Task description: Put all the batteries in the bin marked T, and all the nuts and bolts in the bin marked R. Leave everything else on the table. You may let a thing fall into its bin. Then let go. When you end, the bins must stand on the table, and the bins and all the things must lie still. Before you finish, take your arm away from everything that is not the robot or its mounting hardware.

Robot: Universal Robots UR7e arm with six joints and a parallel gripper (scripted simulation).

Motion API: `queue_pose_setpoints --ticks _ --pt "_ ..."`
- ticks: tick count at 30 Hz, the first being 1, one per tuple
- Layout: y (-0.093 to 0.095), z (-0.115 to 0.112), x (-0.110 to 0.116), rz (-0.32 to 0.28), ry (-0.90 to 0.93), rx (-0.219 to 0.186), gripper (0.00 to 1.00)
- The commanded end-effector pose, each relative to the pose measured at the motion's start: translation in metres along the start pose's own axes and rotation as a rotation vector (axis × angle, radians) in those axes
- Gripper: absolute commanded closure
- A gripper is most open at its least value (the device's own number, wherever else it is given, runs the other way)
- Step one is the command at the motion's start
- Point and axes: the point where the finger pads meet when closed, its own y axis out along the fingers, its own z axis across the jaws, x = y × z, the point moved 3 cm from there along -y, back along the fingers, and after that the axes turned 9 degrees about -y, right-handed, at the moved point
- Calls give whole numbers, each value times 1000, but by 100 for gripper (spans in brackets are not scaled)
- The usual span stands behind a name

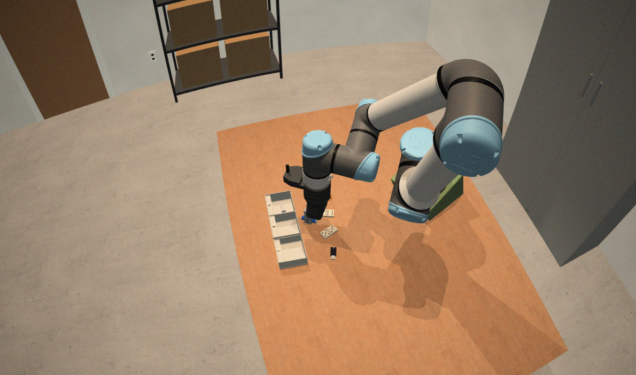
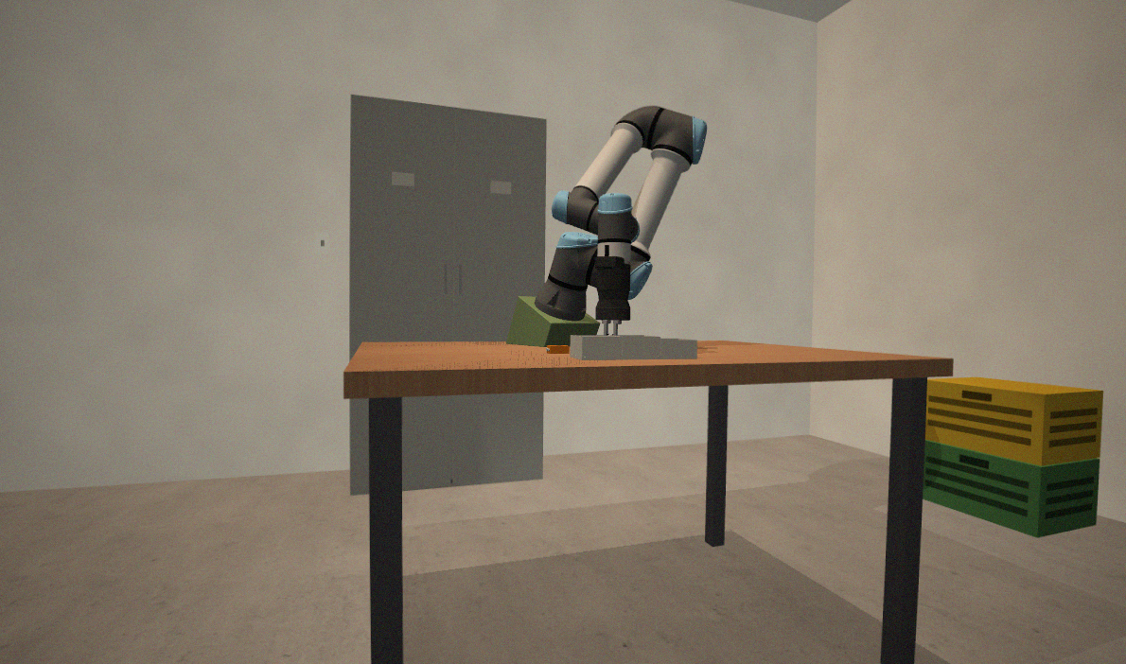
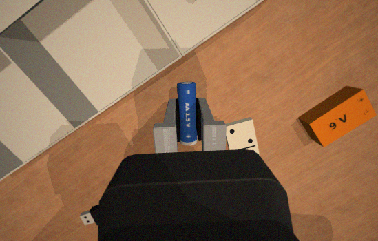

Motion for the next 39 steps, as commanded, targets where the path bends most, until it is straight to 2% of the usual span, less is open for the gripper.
queue_pose_setpoints --ticks 1,11,36,39 --pt "-18 0 -2 1 -1 -2 69" --pt "-51 0 -2 1 -1 -2 69" --pt "-49 0 0 -4 -1 -3 69" --pt "-58 0 -1 1 -1 -2 69"
